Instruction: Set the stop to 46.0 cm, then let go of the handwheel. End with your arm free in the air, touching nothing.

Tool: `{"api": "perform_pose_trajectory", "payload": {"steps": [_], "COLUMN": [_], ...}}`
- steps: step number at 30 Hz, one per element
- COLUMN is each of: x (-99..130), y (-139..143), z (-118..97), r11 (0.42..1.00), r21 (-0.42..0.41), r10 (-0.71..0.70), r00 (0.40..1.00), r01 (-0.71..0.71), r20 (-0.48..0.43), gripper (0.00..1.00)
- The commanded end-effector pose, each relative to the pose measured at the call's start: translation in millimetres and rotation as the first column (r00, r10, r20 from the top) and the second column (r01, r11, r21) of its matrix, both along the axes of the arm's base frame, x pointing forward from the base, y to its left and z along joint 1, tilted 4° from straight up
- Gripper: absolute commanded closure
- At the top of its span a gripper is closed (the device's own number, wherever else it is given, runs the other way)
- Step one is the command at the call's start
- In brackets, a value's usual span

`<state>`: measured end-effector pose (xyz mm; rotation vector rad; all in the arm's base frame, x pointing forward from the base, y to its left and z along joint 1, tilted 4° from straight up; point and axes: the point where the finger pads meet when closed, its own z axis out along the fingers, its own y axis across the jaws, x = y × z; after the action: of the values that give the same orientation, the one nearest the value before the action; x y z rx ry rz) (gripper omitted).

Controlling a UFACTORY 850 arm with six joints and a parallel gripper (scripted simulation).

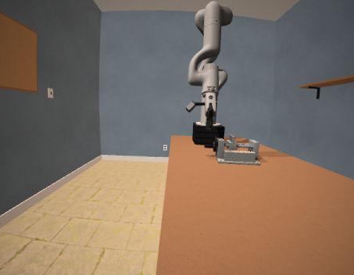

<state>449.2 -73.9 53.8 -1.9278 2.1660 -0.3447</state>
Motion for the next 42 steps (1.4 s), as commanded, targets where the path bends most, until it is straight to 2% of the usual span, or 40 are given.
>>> {"api": "perform_pose_trajectory", "payload": {"steps": [1, 3, 22, 37, 42], "x": [-1, -2, -1, 2, 2], "y": [-3, -4, -4, -4, -4], "z": [-25, -33, -38, -85, -93], "r11": [1.000, 1.000, 1.000, 1.000, 1.000], "r21": [0.000, 0.000, 0.000, 0.000, 0.000], "r10": [0.000, 0.000, 0.000, 0.000, 0.000], "r00": [1.000, 1.000, 1.000, 1.000, 1.000], "r01": [0.000, 0.000, 0.000, 0.000, 0.000], "r20": [0.000, 0.000, 0.000, 0.000, 0.000], "gripper": [0.43, 0.43, 0.43, 0.43, 0.43]}}
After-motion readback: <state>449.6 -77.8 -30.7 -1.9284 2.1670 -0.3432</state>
